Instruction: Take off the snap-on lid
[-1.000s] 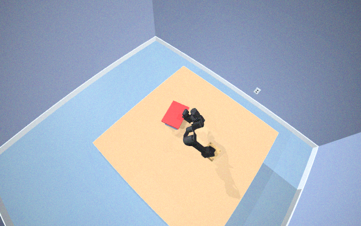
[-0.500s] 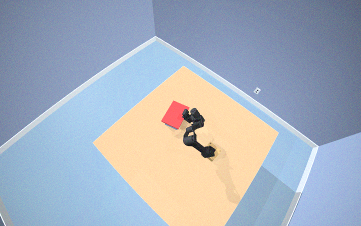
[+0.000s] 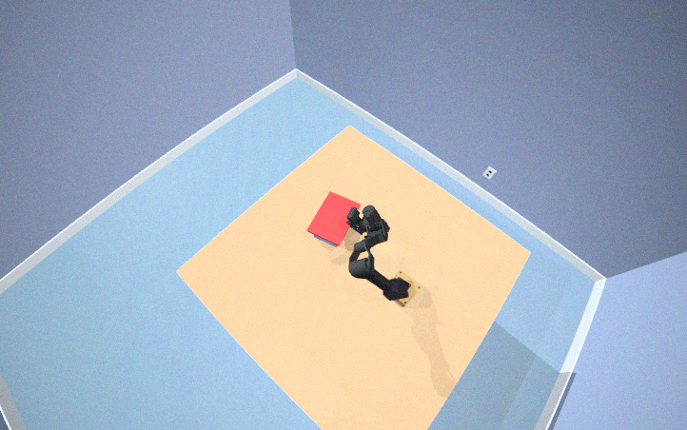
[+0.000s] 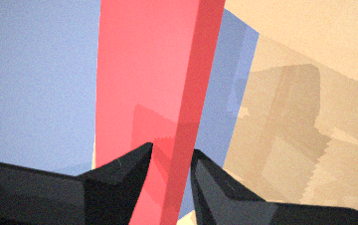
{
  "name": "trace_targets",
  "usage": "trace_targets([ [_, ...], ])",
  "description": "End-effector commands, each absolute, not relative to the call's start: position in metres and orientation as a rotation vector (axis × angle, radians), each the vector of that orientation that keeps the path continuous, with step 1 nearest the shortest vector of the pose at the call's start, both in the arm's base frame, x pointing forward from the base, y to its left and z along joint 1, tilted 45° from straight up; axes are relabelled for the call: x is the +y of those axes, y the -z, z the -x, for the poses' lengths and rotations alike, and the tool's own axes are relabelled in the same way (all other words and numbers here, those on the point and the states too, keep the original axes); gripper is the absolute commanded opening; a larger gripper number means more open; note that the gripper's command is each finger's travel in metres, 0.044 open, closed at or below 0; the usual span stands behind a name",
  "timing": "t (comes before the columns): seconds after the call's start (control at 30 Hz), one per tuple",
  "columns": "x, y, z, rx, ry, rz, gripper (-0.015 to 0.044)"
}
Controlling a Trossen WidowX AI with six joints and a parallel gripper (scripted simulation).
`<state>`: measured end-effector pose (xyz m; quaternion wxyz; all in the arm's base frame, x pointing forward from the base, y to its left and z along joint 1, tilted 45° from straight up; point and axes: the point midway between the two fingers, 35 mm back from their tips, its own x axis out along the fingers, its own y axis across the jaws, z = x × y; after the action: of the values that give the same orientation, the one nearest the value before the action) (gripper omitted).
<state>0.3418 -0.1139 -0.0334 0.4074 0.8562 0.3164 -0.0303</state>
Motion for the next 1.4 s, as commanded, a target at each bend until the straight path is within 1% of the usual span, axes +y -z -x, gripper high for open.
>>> trace_targets([
  [0.0, -0.1191, 0.0288, -0.3407, 0.784, 0.066, -2.159, 0.0],
  [1.37, -0.1247, 0.0228, -0.3394, 0.784, 0.066, -2.159, 0.0],
])
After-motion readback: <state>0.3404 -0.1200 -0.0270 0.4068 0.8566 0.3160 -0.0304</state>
